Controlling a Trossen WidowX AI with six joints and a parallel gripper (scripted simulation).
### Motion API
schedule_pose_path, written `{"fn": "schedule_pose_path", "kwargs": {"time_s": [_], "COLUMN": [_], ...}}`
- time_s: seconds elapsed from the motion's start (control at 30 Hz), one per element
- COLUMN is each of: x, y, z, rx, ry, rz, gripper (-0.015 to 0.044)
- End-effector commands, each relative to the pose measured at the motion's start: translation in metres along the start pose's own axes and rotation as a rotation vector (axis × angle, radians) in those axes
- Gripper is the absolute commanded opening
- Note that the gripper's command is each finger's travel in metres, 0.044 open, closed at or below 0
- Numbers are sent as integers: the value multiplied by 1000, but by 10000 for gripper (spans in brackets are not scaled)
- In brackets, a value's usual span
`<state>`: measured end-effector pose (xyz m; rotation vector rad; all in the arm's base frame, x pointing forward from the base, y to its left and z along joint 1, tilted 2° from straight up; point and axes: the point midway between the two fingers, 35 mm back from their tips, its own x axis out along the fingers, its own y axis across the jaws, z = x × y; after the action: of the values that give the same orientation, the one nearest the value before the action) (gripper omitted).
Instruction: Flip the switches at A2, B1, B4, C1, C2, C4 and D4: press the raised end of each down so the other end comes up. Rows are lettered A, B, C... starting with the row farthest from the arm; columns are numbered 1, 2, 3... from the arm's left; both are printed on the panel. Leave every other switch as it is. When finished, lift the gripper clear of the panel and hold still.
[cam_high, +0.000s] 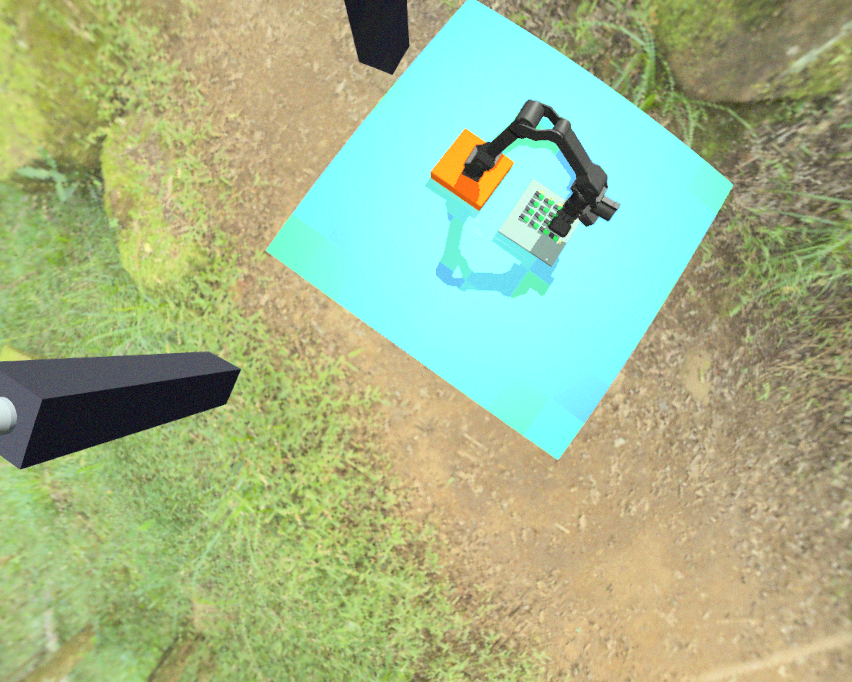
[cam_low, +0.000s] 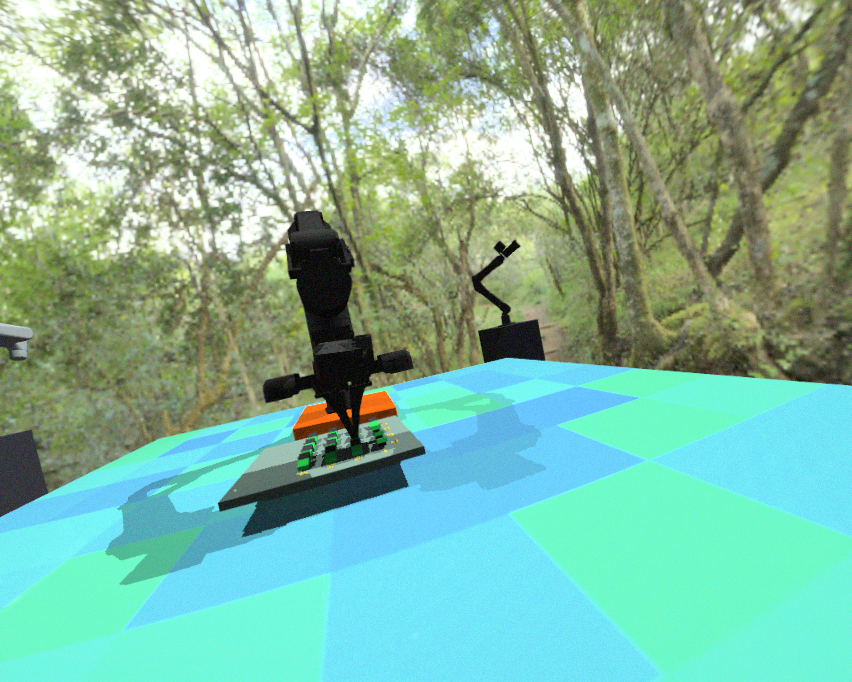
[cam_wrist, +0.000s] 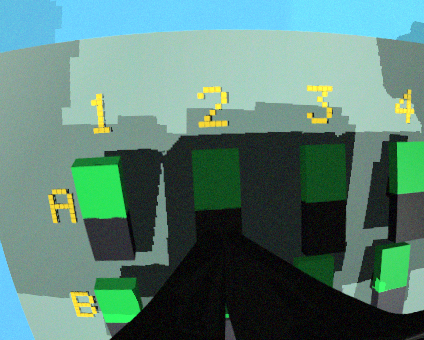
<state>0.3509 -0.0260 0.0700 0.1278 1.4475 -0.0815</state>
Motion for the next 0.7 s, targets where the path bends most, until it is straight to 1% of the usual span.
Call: {"fn": "schedule_pose_path", "kwargs": {"time_s": [0.0, 0.67], "x": [3, 5], "y": [-1, -1], "z": [-2, -2], "rx": [3, 3], "ry": [8, 8], "rz": [-4, -4], "gripper": [0, 0]}}
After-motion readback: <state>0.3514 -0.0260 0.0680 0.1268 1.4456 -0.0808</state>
